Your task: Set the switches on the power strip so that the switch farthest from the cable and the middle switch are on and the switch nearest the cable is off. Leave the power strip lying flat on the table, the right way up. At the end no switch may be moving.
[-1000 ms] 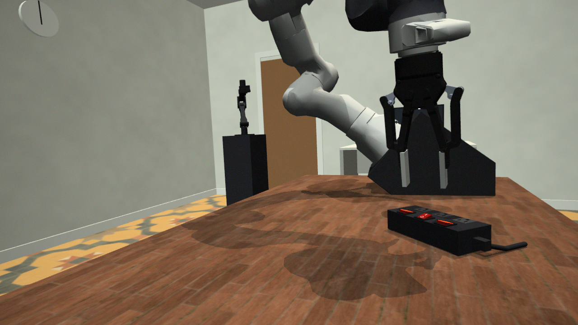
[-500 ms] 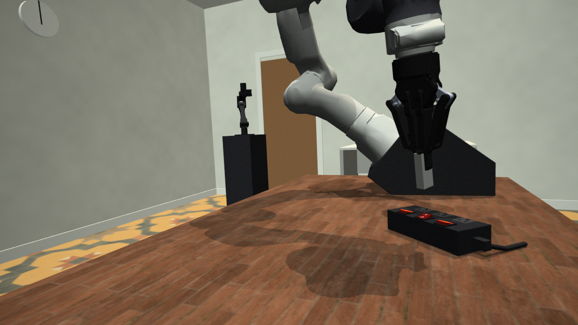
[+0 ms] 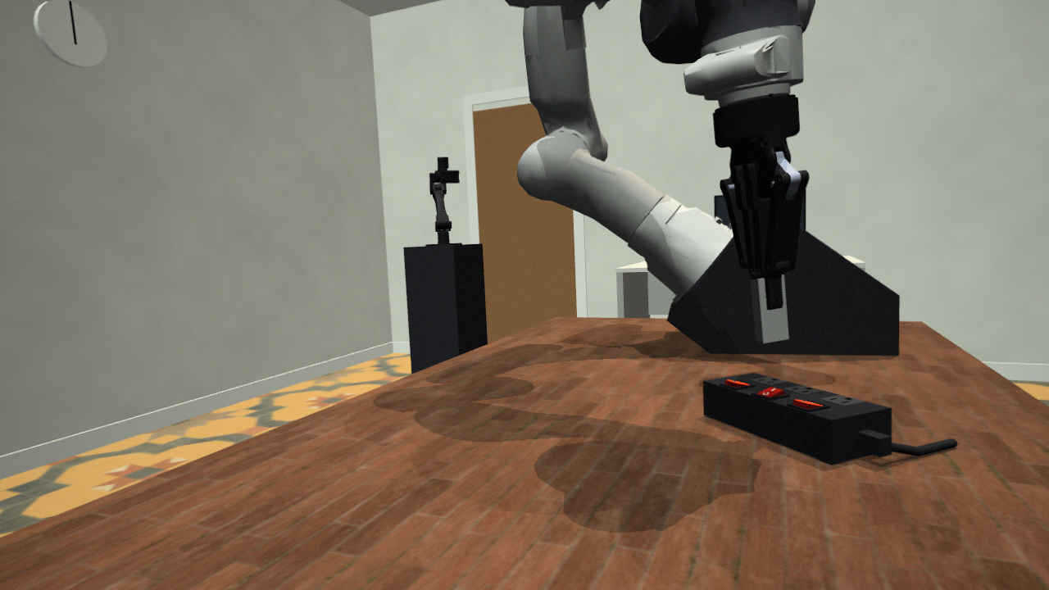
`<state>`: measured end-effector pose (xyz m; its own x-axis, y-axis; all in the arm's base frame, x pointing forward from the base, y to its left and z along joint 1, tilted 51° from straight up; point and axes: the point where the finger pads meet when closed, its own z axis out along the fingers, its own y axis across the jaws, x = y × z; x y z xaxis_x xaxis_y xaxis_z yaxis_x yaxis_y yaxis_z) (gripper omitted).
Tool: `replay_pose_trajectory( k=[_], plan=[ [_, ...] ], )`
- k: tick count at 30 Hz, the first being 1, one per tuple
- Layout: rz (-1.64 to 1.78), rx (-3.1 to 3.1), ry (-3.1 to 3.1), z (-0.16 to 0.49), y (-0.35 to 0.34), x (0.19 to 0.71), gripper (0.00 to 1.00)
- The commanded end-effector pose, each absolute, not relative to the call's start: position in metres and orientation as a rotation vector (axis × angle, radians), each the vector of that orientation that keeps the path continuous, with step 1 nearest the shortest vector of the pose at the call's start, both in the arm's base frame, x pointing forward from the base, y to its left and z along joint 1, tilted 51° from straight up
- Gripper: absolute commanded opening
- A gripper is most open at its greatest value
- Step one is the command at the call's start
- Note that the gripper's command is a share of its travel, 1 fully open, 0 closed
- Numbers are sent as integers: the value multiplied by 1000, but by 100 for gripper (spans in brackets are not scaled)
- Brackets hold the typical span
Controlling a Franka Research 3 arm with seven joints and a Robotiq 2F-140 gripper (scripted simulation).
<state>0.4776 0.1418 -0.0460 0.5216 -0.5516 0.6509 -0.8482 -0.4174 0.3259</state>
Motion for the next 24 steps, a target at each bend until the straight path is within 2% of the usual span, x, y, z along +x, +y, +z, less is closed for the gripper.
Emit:
replay_pose_trajectory(
  k=[1, 24],
  plan=[
    [756, 1998, -1434, -50, 144, 477, 0],
    [1121, 1519, -2102, -62, 130, 481, 0]
  ],
)
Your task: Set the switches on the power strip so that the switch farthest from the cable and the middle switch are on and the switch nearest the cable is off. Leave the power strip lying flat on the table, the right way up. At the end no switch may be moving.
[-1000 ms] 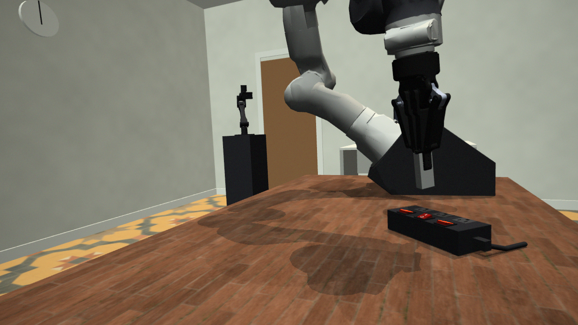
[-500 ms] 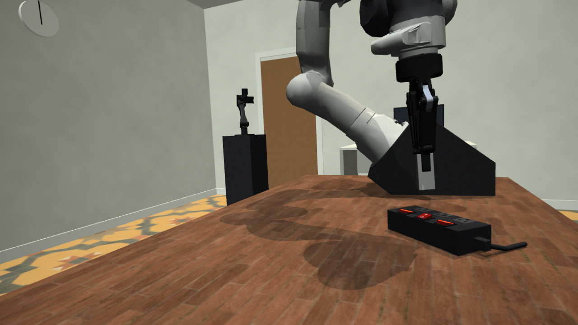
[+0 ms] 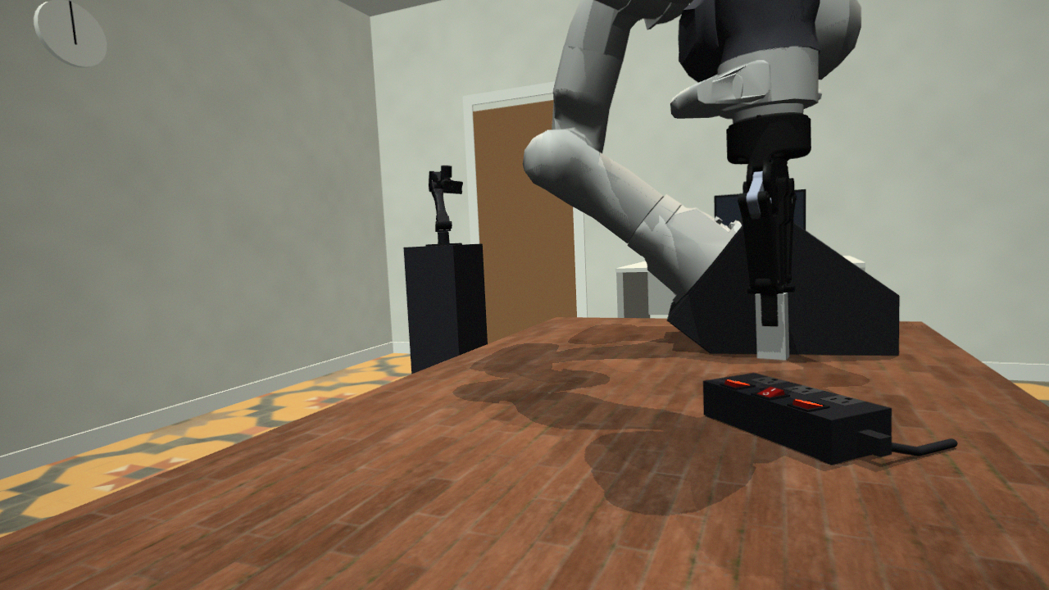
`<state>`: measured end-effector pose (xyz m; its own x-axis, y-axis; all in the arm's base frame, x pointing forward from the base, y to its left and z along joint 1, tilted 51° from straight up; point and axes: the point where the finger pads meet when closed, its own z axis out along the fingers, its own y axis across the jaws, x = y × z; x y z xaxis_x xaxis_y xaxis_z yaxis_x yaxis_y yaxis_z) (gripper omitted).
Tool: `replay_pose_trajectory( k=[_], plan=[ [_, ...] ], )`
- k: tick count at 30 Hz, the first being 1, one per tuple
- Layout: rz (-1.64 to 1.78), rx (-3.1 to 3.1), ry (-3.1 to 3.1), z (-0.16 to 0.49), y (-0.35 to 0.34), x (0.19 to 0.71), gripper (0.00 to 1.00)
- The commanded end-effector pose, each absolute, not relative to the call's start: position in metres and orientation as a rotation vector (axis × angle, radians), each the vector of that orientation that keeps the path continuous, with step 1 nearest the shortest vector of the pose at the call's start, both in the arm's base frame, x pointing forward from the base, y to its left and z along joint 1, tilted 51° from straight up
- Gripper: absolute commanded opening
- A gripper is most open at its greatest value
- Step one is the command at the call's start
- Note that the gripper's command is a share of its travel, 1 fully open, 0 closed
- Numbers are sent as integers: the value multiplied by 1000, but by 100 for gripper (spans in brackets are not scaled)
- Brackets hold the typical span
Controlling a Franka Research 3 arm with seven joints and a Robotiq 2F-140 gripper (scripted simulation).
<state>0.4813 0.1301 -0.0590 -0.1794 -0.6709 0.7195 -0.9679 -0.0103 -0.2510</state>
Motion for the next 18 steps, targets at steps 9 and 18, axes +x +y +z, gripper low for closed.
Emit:
replay_pose_trajectory(
  k=[9, 18],
  plan=[
    [1243, 1232, -2381, -69, 122, 484, 0],
    [1253, 1199, -2409, -74, 117, 485, 0]
  ],
)
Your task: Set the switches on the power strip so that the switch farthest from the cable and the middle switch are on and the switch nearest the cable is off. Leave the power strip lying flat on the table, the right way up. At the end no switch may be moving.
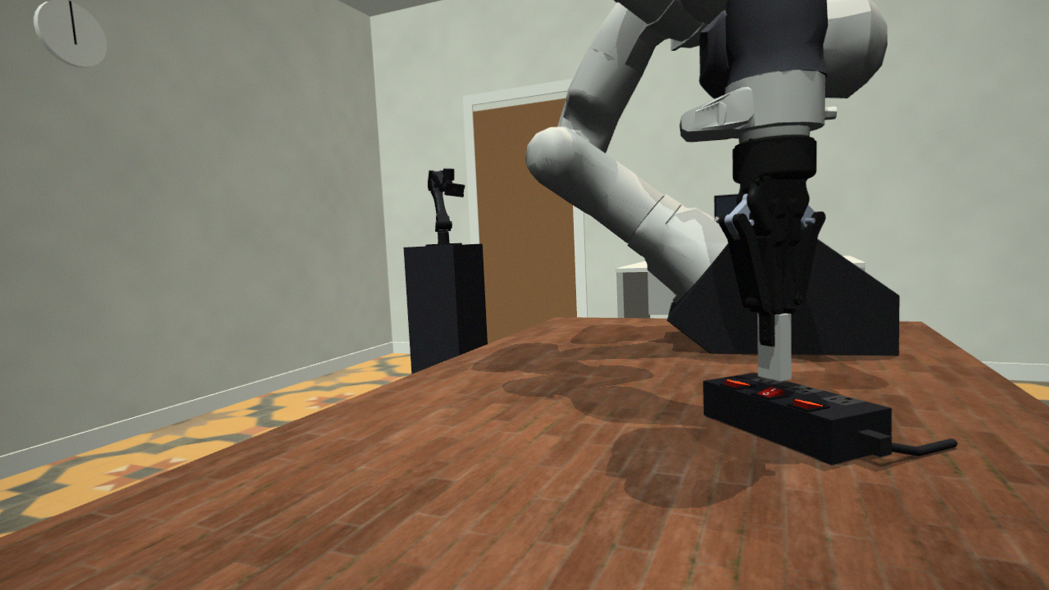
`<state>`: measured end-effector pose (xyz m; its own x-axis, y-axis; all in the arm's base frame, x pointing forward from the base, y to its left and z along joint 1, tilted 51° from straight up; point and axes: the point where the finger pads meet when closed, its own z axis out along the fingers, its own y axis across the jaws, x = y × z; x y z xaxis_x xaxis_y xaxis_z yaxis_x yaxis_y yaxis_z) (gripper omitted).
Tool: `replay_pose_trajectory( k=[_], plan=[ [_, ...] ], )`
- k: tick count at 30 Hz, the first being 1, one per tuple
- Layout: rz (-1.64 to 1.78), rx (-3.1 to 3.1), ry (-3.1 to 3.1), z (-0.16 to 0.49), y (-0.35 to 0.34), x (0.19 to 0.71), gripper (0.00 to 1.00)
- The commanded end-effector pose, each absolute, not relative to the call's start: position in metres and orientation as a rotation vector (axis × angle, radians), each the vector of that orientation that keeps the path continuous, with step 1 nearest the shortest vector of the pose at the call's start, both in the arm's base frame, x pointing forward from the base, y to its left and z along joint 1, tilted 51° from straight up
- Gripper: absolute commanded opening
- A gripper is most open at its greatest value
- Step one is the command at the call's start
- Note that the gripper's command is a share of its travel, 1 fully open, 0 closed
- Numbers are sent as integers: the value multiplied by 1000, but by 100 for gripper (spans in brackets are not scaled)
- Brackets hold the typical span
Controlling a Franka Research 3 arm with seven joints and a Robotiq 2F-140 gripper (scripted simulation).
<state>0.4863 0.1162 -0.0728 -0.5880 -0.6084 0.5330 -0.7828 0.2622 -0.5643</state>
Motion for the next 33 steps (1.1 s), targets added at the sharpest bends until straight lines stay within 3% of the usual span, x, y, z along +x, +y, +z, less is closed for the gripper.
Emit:
replay_pose_trajectory(
  k=[1, 33],
  plan=[
    [1253, 1199, -2409, -74, 116, 485, 0],
    [1253, 1199, -2409, -78, 113, 487, 0]
  ],
)
